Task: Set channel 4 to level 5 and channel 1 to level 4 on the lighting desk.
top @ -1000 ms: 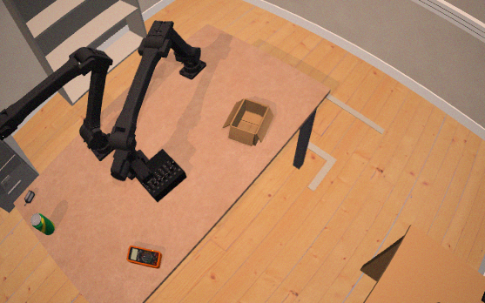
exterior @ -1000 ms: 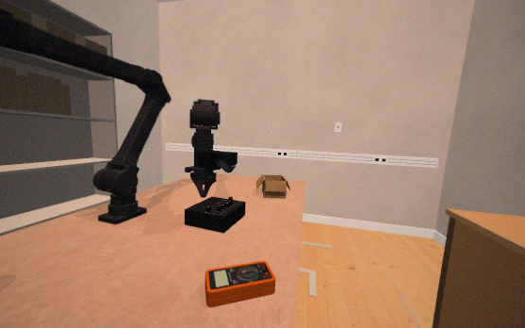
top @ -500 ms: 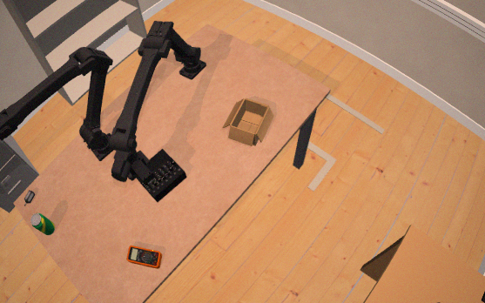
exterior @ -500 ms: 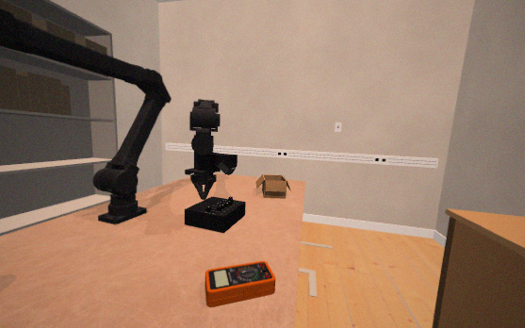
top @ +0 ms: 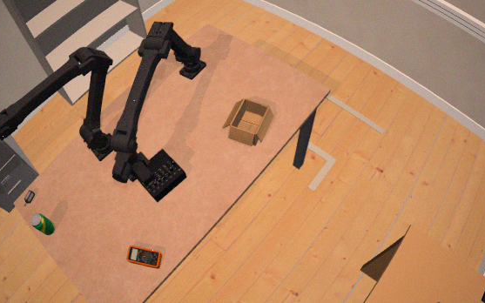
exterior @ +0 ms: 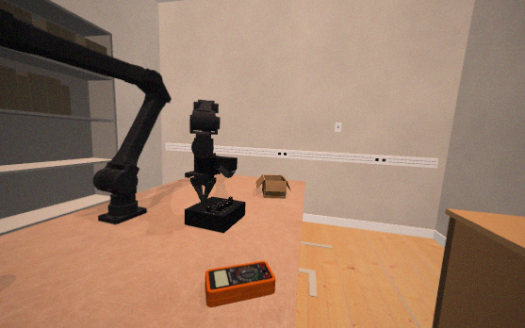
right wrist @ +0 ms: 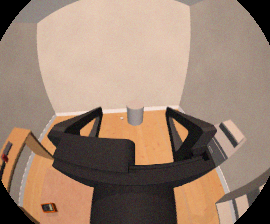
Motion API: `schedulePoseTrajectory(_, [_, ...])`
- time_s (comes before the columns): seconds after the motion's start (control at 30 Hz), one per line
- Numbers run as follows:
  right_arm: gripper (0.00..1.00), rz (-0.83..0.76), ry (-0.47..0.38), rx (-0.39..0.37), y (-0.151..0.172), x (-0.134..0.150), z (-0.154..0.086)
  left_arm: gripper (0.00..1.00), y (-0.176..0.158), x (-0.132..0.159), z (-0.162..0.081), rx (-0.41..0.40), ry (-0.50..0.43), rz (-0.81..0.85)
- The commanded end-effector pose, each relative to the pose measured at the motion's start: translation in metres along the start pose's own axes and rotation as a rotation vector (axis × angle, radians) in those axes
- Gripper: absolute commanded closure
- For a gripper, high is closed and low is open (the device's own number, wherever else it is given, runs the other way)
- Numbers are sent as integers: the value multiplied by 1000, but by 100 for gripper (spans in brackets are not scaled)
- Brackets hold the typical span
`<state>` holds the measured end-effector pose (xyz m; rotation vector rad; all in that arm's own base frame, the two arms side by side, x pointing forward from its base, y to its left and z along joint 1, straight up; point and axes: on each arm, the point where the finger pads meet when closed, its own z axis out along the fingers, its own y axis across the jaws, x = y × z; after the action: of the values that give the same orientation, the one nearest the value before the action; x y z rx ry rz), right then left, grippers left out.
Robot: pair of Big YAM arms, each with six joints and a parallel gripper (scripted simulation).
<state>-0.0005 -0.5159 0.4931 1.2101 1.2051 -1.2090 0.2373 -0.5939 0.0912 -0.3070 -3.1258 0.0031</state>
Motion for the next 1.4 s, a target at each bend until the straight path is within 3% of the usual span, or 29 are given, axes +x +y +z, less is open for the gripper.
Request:
schedulePoseTrajectory(0.0, [0,-13,-76,-1,0,-42,6,100,-4,2,5,4,-7,-6])
schedulePoseTrajectory(1.37, [0,-13,-76,-1,0,-42,6,100,-7,1,10,7,-9,-5])
